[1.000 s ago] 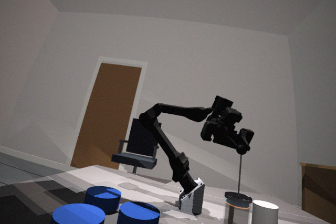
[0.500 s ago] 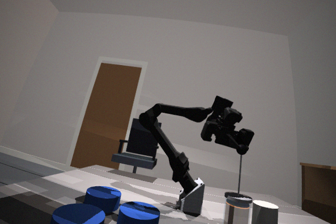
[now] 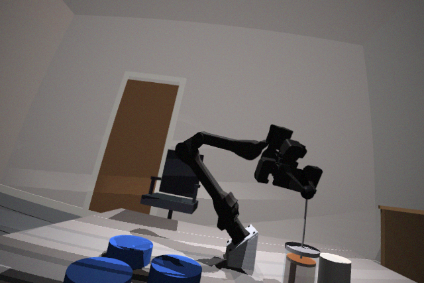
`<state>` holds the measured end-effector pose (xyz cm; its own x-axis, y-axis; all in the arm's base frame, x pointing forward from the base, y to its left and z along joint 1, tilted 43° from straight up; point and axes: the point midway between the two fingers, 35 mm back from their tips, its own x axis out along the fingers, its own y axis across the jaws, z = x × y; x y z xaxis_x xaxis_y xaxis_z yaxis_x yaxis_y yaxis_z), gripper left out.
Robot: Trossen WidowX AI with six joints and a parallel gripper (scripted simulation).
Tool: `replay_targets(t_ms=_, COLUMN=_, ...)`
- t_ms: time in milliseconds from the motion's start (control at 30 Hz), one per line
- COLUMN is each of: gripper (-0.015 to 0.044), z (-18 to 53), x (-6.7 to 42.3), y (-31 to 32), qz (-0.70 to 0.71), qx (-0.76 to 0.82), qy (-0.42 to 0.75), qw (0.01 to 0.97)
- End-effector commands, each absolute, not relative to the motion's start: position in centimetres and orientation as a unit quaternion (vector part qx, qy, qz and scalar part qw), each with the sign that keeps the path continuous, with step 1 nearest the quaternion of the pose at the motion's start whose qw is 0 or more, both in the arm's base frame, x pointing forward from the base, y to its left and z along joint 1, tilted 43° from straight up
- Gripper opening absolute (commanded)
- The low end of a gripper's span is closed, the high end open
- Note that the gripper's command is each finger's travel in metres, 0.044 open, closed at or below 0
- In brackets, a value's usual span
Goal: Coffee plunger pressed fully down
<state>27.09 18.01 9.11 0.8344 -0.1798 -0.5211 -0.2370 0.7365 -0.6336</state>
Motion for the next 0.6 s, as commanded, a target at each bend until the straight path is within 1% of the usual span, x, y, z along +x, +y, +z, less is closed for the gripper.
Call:
replay_targets(t_ms=0, gripper=0.0123, z=7.6, x=26.9, y=16.8, qz=0.014, qx=-0.371, qy=0.302, qw=0.878)
replay_targets(t_ms=567, gripper=0.0123, z=5.3, x=27.2, y=15.1, qz=0.014, qx=-0.371, qy=0.303, qw=0.878)
